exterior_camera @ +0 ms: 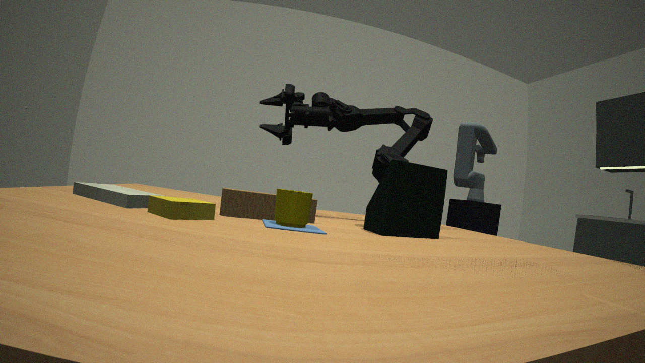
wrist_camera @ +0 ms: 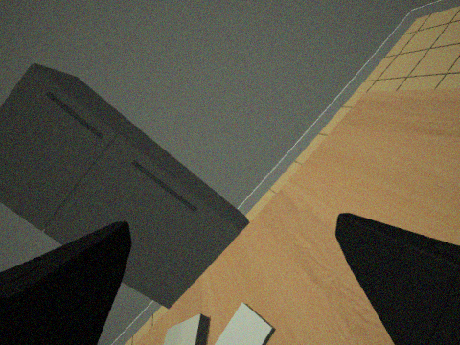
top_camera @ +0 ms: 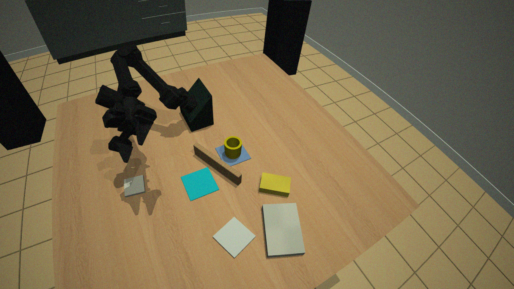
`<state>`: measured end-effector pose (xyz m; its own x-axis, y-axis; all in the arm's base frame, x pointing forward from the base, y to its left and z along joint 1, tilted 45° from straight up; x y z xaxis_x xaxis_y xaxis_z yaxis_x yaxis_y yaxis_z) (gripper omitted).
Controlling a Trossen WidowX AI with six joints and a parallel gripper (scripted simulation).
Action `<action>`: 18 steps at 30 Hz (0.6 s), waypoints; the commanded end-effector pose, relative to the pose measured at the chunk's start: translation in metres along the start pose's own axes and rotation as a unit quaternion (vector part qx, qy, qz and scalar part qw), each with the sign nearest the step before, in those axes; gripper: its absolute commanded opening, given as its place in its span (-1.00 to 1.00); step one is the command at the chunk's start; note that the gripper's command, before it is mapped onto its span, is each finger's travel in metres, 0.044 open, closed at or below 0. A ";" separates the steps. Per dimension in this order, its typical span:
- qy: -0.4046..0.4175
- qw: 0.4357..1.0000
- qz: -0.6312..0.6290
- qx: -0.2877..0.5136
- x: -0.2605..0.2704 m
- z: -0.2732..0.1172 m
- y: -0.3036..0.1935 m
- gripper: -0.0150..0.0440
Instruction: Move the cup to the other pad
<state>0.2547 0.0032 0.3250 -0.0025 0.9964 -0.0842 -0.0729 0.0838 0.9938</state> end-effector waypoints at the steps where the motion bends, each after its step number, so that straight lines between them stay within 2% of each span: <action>1: 0.003 1.000 0.000 0.008 0.002 0.002 -0.003 0.78; 5: 0.022 0.989 0.059 0.131 0.028 0.024 -0.044 0.42; 9: 0.005 0.955 0.143 0.261 0.057 0.037 -0.088 0.07; 15: -0.091 0.863 0.212 0.449 0.109 0.032 -0.161 0.07; 18: -0.155 0.821 0.212 0.507 0.129 0.020 -0.191 0.07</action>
<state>0.2996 0.0866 0.1720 0.2543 0.9344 0.2495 0.6669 -0.3562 0.6545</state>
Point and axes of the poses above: the point midway between the two fingers, 35 mm back from their tips, its own z axis out along the fingers, its own x axis across the jaws, y = z × x, the point moved 6 cm from there along -z, back along the fingers, and after that the axes turned 6 degrees about -z, right-handed, at the moved point
